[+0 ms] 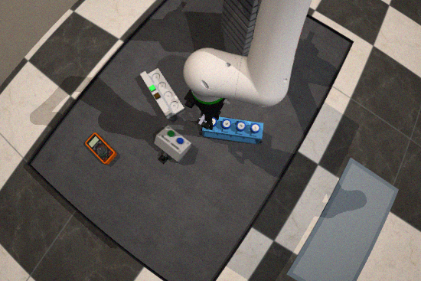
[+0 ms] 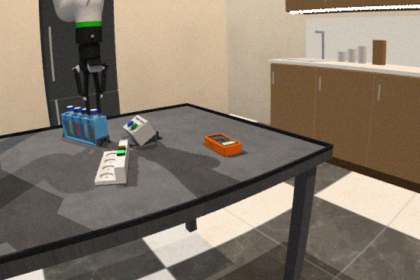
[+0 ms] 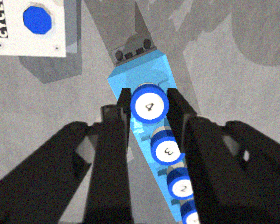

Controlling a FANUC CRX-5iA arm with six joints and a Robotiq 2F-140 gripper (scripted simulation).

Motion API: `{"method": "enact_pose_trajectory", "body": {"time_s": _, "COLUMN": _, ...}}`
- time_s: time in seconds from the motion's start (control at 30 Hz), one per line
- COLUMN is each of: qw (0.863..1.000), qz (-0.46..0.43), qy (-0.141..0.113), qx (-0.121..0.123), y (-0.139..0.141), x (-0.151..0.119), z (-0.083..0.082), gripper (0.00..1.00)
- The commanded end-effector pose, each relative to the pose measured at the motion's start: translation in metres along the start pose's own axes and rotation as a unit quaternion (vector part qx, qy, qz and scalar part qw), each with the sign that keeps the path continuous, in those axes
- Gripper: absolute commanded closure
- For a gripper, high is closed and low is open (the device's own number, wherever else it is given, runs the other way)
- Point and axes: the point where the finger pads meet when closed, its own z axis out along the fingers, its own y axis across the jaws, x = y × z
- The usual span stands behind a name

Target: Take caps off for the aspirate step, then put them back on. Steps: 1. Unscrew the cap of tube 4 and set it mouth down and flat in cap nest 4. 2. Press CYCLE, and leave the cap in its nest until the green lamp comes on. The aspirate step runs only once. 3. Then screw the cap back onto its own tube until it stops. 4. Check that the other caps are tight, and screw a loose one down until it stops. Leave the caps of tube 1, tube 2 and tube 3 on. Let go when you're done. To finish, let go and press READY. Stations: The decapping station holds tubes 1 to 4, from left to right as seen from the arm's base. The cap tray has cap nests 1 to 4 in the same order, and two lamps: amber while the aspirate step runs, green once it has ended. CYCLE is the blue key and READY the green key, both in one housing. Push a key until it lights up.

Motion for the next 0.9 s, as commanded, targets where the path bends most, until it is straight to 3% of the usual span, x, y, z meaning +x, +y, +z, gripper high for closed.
{"method": "enact_pose_trajectory", "body": {"time_s": 0.0, "qw": 0.998, "qz": 0.066, "qy": 0.018, "qx": 0.006, "y": -0.0007, "x": -0.0005, "z": -0.0005, "gripper": 0.7}}
{"method": "enact_pose_trajectory", "body": {"time_s": 0.2, "qw": 0.998, "qz": 0.066, "qy": 0.018, "qx": 0.006, "y": -0.0007, "x": -0.0005, "z": -0.0004, "gripper": 0.7}}
{"method": "enact_pose_trajectory", "body": {"time_s": 0.23, "qw": 0.998, "qz": 0.066, "qy": 0.018, "qx": 0.006, "y": -0.0007, "x": -0.0005, "z": 0.0001, "gripper": 0.59}}
{"method": "enact_pose_trajectory", "body": {"time_s": 0.57, "qw": 0.998, "qz": 0.066, "qy": 0.018, "qx": 0.006, "y": -0.0007, "x": -0.0005, "z": 0.0001, "gripper": 0.59}}
{"method": "enact_pose_trajectory", "body": {"time_s": 0.7, "qw": 0.996, "qz": -0.088, "qy": 0.019, "qx": 0.003, "y": -0.0006, "x": -0.0006, "z": -0.0004, "gripper": 0.59}}
{"method": "enact_pose_trajectory", "body": {"time_s": 0.77, "qw": 0.996, "qz": -0.088, "qy": 0.019, "qx": 0.003, "y": -0.0006, "x": -0.0006, "z": -0.0004, "gripper": 0.59}}
{"method": "enact_pose_trajectory", "body": {"time_s": 0.87, "qw": 0.978, "qz": -0.205, "qy": 0.02, "qx": 0.001, "y": -0.0006, "x": -0.0006, "z": -0.0004, "gripper": 0.59}}
